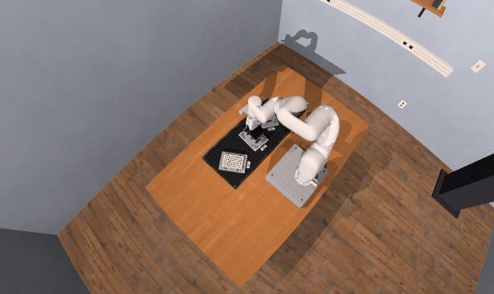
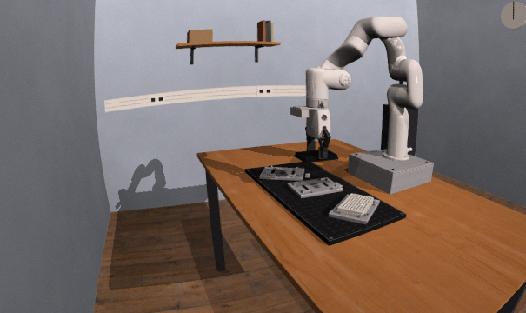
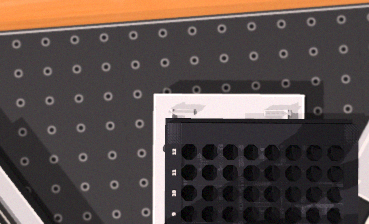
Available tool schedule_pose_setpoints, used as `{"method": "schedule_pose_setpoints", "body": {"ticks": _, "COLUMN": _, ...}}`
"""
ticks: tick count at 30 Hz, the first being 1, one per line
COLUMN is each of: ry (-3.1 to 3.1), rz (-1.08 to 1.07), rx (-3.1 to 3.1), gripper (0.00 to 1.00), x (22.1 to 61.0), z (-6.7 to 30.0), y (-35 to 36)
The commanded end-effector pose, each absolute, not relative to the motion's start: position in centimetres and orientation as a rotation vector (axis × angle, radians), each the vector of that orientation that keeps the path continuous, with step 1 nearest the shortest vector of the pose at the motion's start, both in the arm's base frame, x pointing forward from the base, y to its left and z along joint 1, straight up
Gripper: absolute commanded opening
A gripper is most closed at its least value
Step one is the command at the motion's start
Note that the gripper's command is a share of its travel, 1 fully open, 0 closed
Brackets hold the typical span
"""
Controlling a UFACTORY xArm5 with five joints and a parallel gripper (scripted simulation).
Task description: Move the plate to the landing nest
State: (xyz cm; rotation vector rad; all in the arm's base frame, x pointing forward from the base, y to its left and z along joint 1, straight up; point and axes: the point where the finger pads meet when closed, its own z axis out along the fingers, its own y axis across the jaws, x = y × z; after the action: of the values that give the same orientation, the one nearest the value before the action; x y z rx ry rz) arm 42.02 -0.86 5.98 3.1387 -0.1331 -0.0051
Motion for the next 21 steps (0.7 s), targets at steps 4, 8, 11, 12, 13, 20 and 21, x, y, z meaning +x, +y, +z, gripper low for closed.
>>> {"method": "schedule_pose_setpoints", "body": {"ticks": 4, "ry": -0.133, "rz": 0.0, "rx": 3.135, "gripper": 0.0, "x": 42.1, "z": 5.8, "y": -0.9}}
{"method": "schedule_pose_setpoints", "body": {"ticks": 8, "ry": -0.133, "rz": 0.0, "rx": 3.135, "gripper": 0.0, "x": 42.1, "z": 5.4, "y": -0.9}}
{"method": "schedule_pose_setpoints", "body": {"ticks": 11, "ry": -0.133, "rz": 0.0, "rx": 3.135, "gripper": 0.0, "x": 42.1, "z": 4.9, "y": -0.9}}
{"method": "schedule_pose_setpoints", "body": {"ticks": 12, "ry": -0.133, "rz": 0.0, "rx": 3.135, "gripper": 0.0, "x": 42.1, "z": 4.8, "y": -0.9}}
{"method": "schedule_pose_setpoints", "body": {"ticks": 13, "ry": -0.133, "rz": 0.0, "rx": 3.135, "gripper": 0.0, "x": 42.1, "z": 4.6, "y": -0.9}}
{"method": "schedule_pose_setpoints", "body": {"ticks": 20, "ry": -0.133, "rz": 0.0, "rx": 3.135, "gripper": 0.0, "x": 42.1, "z": 3.4, "y": -0.9}}
{"method": "schedule_pose_setpoints", "body": {"ticks": 21, "ry": -0.133, "rz": 0.0, "rx": 3.135, "gripper": 0.0, "x": 42.1, "z": 3.3, "y": -0.9}}
